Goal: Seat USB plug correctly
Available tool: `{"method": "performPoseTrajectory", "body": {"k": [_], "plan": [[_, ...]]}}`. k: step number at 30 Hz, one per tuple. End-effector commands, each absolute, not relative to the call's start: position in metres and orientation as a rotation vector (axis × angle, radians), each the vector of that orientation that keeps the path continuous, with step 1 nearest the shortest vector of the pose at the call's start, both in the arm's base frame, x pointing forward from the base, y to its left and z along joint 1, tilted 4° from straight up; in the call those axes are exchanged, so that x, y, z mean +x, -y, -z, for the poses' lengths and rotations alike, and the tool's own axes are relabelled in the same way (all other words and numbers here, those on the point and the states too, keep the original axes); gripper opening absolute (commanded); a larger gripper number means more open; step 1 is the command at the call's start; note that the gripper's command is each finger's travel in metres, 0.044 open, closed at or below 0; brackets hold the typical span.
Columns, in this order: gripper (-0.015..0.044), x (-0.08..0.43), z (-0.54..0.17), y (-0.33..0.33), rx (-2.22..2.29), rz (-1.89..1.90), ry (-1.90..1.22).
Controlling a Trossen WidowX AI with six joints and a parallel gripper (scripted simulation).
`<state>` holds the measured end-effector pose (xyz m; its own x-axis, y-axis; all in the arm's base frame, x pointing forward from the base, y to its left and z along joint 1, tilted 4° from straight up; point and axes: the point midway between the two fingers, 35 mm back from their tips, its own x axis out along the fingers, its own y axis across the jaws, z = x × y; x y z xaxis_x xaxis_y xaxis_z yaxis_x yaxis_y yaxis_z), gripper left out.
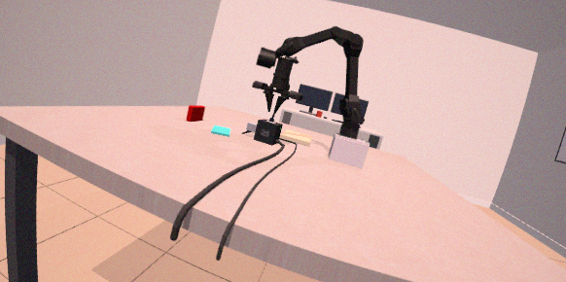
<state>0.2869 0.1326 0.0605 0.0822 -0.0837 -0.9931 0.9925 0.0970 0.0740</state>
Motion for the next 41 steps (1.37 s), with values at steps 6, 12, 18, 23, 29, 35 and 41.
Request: {"method": "performPoseTrajectory", "body": {"k": [6, 12, 18, 23, 29, 35, 41], "plan": [[0.0095, 0.287, -0.063, -0.133, 1.113, 1.124, -1.131], [0.0095, 0.286, -0.069, -0.133, 1.113, 1.124, -1.131], [0.0095, 0.286, -0.075, -0.133, 1.113, 1.124, -1.131], [0.0095, 0.286, -0.08, -0.134, 1.113, 1.124, -1.131], [0.0095, 0.286, -0.086, -0.134, 1.113, 1.124, -1.131], [0.0095, 0.285, -0.091, -0.134, 1.113, 1.124, -1.131], [0.0095, 0.286, -0.088, -0.134, 1.105, 1.122, -1.136]]}}
